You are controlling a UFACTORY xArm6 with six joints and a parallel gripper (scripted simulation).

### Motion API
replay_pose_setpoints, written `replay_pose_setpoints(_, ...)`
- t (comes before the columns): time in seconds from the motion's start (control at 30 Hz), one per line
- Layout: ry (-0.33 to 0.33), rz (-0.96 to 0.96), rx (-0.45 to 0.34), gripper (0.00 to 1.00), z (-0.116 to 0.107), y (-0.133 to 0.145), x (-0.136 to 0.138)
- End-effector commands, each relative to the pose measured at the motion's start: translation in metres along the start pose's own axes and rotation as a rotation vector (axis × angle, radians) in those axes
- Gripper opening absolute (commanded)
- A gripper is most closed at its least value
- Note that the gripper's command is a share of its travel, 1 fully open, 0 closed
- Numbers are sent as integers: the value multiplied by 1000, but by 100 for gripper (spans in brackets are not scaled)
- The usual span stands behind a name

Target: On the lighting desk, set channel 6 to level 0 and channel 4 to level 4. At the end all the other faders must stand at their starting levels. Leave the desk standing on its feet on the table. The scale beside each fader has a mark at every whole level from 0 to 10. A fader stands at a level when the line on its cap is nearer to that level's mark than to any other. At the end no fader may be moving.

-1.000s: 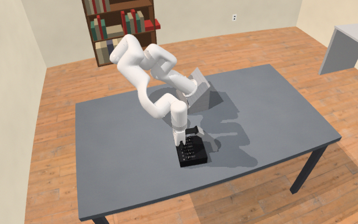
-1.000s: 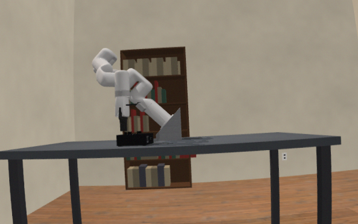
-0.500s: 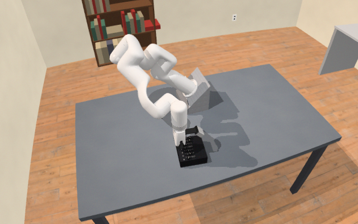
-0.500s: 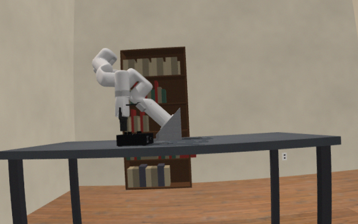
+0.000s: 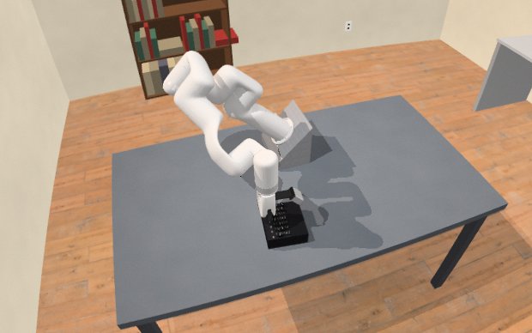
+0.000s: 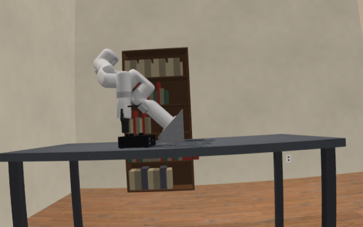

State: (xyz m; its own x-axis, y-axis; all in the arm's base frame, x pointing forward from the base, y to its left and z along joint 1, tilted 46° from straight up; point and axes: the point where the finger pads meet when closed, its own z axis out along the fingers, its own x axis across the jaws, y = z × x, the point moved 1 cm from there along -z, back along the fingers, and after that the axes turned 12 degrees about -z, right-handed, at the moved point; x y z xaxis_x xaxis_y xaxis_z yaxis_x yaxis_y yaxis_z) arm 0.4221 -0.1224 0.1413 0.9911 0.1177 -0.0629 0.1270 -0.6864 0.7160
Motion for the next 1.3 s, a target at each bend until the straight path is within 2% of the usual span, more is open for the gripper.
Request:
replay_pose_setpoints(0.0, 3, 1, 0, 0, -1, 0, 1)
replay_pose_setpoints(1.27, 3, 1, 0, 0, 11, 0, 1)
